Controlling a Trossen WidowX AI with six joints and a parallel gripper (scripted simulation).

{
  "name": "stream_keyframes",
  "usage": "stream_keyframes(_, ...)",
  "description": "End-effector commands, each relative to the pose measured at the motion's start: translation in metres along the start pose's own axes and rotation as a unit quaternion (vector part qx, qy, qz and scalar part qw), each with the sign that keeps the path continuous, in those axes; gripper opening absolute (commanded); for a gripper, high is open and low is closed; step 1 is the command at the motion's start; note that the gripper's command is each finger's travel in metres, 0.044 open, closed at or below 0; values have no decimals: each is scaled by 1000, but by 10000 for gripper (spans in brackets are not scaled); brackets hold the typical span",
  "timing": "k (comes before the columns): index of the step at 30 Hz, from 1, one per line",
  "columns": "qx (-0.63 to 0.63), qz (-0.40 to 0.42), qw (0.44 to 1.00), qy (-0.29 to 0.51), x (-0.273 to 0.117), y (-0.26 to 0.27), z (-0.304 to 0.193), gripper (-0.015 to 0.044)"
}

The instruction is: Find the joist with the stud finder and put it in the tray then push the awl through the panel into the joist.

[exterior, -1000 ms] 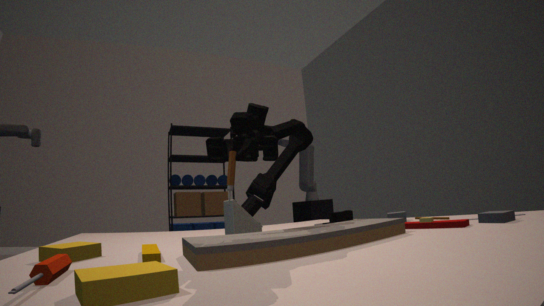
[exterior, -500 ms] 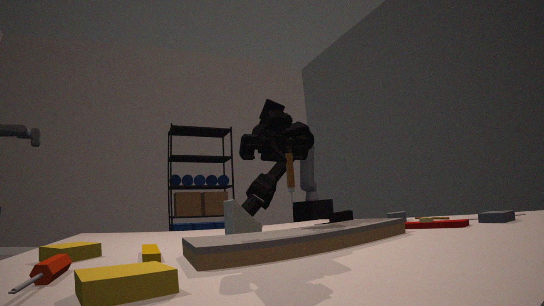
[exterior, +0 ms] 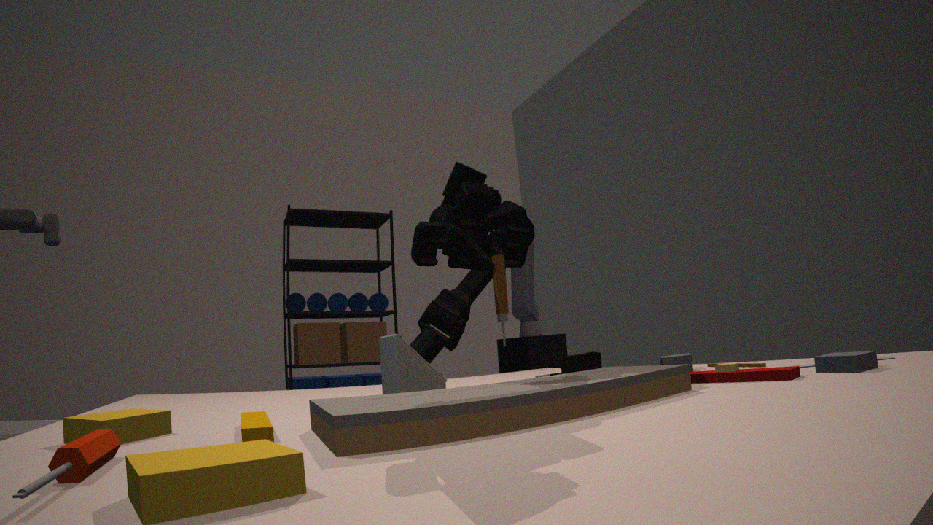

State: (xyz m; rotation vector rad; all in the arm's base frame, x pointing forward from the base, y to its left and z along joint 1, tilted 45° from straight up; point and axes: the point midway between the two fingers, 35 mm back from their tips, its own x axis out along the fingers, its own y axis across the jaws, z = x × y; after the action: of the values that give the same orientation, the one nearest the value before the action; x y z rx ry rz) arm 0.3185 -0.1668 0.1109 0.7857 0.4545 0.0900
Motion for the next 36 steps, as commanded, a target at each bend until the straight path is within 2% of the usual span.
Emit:
stream_keyframes(1, 0, -1, 1000, -1, 2, 0, -1, 0)
stream_keyframes(36, 0, 0, 1000, -2, 17, 0, -23, 0)
